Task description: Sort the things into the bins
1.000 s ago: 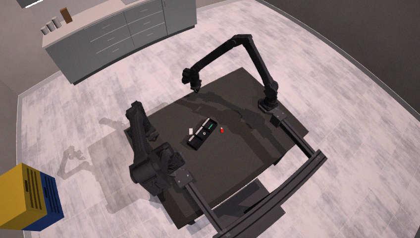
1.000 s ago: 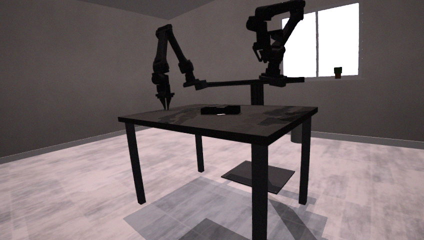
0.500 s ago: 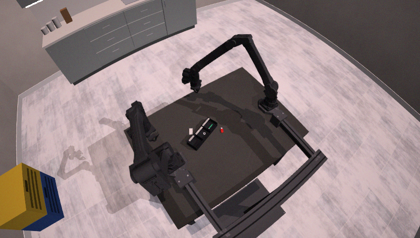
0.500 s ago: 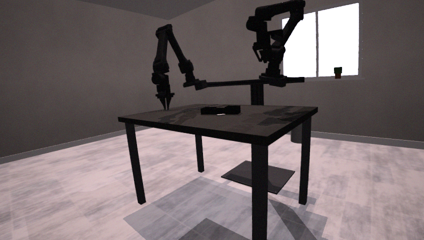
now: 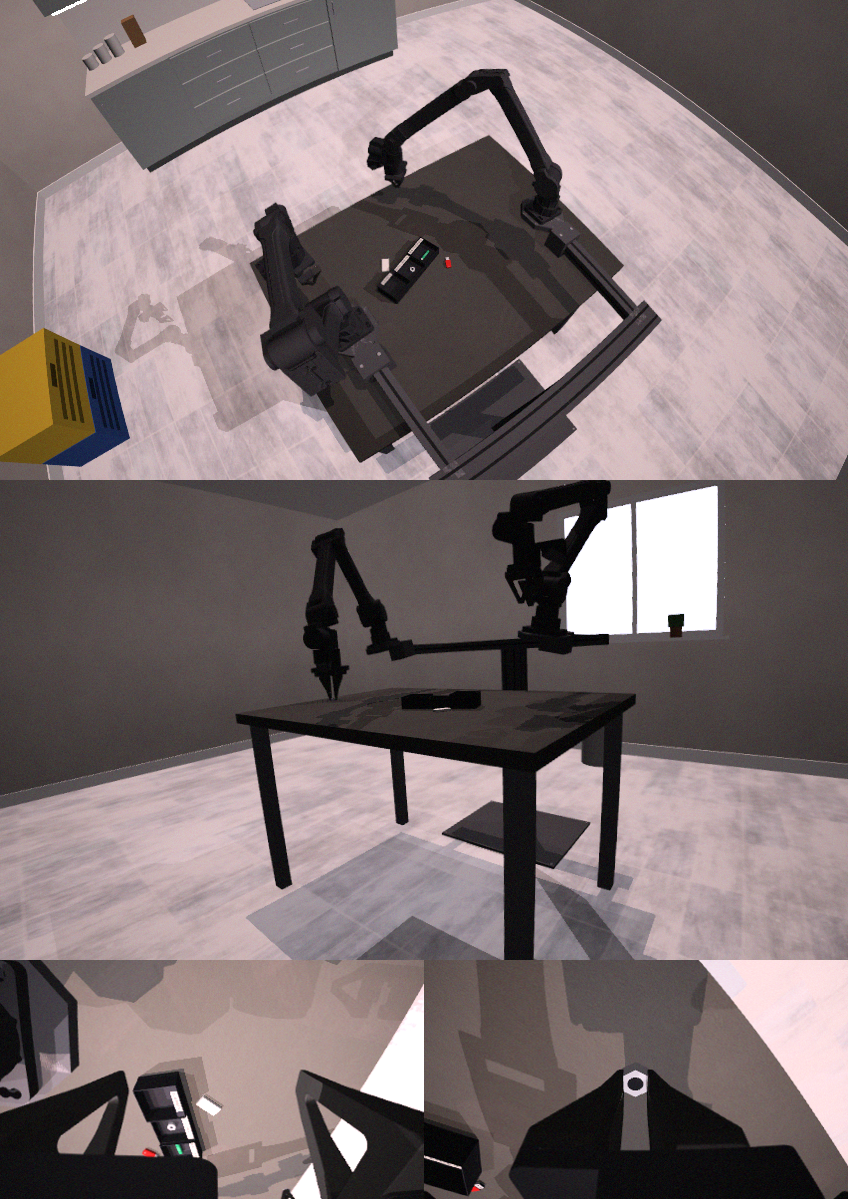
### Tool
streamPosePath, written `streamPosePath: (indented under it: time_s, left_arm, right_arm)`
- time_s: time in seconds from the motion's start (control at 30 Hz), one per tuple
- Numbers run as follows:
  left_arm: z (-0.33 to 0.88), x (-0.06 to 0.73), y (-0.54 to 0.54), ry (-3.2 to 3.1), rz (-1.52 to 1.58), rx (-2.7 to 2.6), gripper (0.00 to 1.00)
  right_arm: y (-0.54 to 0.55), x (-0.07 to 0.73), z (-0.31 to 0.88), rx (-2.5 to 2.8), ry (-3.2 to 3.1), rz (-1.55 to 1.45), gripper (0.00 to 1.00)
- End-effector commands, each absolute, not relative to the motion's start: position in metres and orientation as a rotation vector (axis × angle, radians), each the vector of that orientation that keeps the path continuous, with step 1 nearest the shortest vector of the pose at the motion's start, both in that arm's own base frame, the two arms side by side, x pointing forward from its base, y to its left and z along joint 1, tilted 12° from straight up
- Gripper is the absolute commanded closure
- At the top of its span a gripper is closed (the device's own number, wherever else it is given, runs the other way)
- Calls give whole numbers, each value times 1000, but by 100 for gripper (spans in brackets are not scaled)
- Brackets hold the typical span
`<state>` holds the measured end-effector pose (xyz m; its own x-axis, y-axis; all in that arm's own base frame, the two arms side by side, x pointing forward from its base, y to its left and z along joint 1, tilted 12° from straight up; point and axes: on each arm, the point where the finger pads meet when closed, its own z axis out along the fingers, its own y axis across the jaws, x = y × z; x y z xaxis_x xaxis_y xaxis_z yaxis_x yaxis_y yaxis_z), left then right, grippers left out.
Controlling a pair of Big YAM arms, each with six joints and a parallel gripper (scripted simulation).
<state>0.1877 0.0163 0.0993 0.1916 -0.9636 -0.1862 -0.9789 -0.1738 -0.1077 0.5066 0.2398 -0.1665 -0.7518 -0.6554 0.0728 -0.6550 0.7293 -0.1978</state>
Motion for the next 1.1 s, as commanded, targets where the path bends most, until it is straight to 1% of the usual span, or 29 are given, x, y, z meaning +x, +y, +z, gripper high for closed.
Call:
streamPosePath:
  time_s: [0.0,0.1,0.27,0.4,0.63,0.67,1.07]
  left_arm:
    - [100,190,17,1875,88,-2250,0]
    - [100,190,17,1875,88,-2250,0]
    - [100,190,17,1875,88,-2250,0]
    - [100,190,17,1875,88,-2250,0]
    - [100,190,17,1875,88,-2250,0]
    - [100,190,17,1875,88,-2250,0]
    - [100,190,17,1875,88,-2250,0]
  right_arm:
    - [255,511,-140,-1097,2893,-323,89]
    - [249,517,-149,-1093,2896,-324,89]
    - [261,473,-172,-1113,2920,-332,89]
    - [279,463,-152,-1091,2884,-311,89]
    - [292,436,-158,-1092,2885,-310,89]
    - [275,428,-181,-1073,2938,-336,89]
    - [324,362,-179,-1100,2901,-313,89]
